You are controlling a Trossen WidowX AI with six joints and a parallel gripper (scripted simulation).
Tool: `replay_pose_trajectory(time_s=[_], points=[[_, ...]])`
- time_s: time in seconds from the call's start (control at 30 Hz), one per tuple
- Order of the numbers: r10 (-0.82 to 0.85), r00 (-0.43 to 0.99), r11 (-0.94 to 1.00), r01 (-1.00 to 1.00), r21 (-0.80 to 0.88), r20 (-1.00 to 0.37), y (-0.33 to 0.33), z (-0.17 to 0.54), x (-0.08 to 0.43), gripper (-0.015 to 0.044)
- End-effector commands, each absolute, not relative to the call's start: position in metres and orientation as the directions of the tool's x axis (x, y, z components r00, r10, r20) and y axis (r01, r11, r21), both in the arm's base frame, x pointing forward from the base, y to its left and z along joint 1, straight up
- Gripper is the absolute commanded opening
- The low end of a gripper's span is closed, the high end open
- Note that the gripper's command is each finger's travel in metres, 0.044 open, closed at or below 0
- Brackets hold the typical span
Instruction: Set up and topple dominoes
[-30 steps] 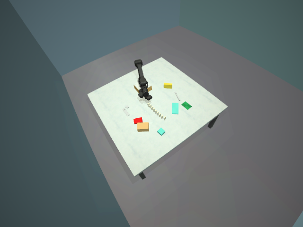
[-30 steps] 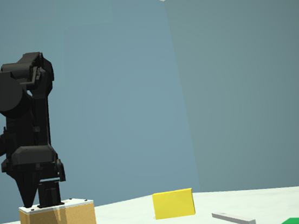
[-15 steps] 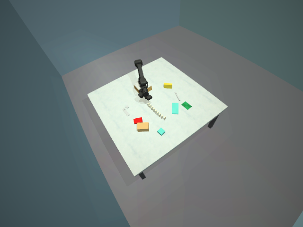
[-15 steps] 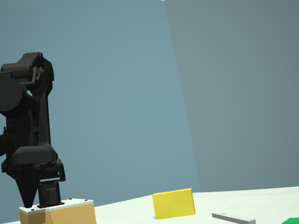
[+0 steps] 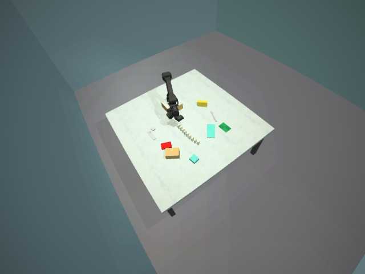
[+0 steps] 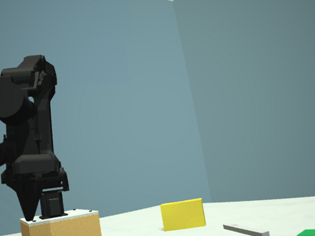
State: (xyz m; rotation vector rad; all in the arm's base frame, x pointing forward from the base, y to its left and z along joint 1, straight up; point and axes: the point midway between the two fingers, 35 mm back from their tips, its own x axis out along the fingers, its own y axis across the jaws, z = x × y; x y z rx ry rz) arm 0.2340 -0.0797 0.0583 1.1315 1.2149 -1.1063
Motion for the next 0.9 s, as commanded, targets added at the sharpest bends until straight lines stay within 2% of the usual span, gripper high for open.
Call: replay_pose_trajectory(time_s=[0.0, 0.13, 0.87], points=[[-0.013, 0.029, 0.108, 0.994, 0.027, -1.000, -0.080, 0.021, 0.235, 0.0000], [-0.012, 0.028, 0.108, 0.994, 0.027, -1.000, -0.080, -0.019, 0.233, 0.0000], [-0.012, 0.030, 0.108, 0.994, 0.029, -0.999, -0.078, -0.017, 0.260, 0.0000]])
